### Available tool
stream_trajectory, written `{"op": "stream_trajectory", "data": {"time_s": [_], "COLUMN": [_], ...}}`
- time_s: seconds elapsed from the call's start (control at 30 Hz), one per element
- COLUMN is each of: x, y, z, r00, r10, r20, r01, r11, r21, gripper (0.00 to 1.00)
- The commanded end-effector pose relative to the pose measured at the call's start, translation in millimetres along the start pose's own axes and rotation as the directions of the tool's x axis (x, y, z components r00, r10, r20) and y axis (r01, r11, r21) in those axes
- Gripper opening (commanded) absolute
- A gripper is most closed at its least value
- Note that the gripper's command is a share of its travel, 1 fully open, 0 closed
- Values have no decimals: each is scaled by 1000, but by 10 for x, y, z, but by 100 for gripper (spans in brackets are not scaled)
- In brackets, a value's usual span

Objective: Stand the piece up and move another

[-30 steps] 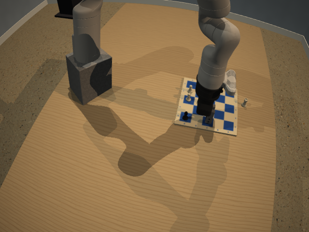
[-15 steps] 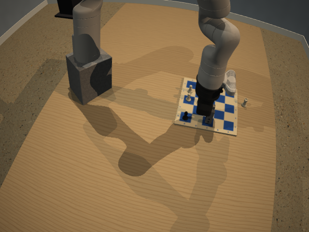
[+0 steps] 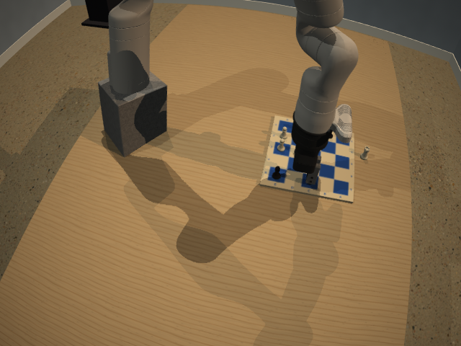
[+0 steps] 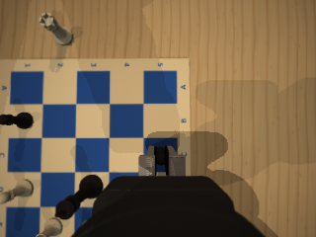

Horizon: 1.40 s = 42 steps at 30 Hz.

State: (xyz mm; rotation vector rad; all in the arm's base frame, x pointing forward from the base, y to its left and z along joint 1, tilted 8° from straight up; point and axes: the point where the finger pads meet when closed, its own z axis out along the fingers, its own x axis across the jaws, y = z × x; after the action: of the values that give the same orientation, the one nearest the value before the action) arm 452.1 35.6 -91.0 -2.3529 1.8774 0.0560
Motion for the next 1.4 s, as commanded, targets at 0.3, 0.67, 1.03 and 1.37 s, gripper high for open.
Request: {"op": "stream_trajectory", "data": {"time_s": [0.3,0.67,1.03,1.37], "x": [2,2,2,2], "y": [-7,-7,-7,-6], "z": [-7,-7,-7,-114], "r00": [1000,1000,1000,1000], "r10": [0,0,0,0], "r20": [-1,-1,-1,-1], "r01": [0,0,0,0], "r11": [1000,1000,1000,1000], "r21": [2,2,2,2], "gripper": [14,54,68,68]}}
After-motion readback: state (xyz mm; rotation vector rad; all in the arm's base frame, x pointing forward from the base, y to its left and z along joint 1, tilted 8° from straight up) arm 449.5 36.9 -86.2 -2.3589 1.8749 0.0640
